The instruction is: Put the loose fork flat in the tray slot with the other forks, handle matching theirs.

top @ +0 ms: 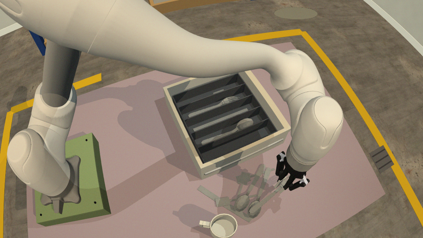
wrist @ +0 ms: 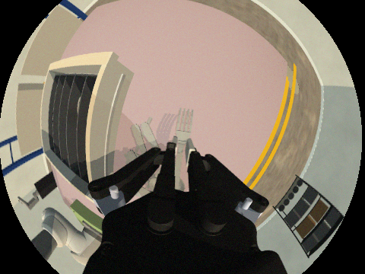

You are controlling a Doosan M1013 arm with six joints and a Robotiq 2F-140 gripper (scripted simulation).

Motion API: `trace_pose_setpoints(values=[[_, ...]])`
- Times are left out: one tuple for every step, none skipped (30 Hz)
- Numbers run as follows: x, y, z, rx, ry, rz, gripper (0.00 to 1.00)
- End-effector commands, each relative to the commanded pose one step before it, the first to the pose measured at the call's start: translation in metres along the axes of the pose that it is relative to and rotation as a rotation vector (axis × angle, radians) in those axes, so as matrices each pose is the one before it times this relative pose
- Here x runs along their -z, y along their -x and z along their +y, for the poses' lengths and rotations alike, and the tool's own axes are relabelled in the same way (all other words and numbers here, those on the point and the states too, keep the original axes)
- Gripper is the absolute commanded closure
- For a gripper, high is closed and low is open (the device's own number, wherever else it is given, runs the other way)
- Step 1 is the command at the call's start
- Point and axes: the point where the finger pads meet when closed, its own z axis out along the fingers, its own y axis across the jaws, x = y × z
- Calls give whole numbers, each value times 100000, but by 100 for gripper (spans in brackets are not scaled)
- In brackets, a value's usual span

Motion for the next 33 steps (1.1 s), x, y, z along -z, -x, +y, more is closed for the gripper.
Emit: trace_pose_setpoints(values=[[-942, 106, -88, -723, -378, 76, 97], [-87, 0, 0, 0, 0, 0, 97], [-68, 0, 0, 0, 0, 0, 97], [-50, 0, 0, 0, 0, 0, 97], [-35, 0, 0, 0, 0, 0, 97], [-22, 0, 0, 0, 0, 0, 97], [-12, 0, 0, 0, 0, 0, 97], [-4, 0, 0, 0, 0, 0, 97], [-1, 0, 0, 0, 0, 0, 97], [0, 0, 0, 0, 0, 0, 97], [0, 0, 0, 0, 0, 0, 97], [0, 0, 0, 0, 0, 0, 0], [0, 0, 0, 0, 0, 0, 0], [0, 0, 0, 0, 0, 0, 0], [0, 0, 0, 0, 0, 0, 0], [0, 0, 0, 0, 0, 0, 0], [0, 0, 0, 0, 0, 0, 0], [0, 0, 0, 0, 0, 0, 0], [0, 0, 0, 0, 0, 0, 0], [0, 0, 0, 0, 0, 0, 0], [0, 0, 0, 0, 0, 0, 0], [0, 0, 0, 0, 0, 0, 0], [0, 0, 0, 0, 0, 0, 0], [0, 0, 0, 0, 0, 0, 0], [0, 0, 0, 0, 0, 0, 0], [0, 0, 0, 0, 0, 0, 0], [0, 0, 0, 0, 0, 0, 0], [0, 0, 0, 0, 0, 0, 0], [0, 0, 0, 0, 0, 0, 0], [0, 0, 0, 0, 0, 0, 0], [0, 0, 0, 0, 0, 0, 0], [0, 0, 0, 0, 0, 0, 0], [0, 0, 0, 0, 0, 0, 0]])
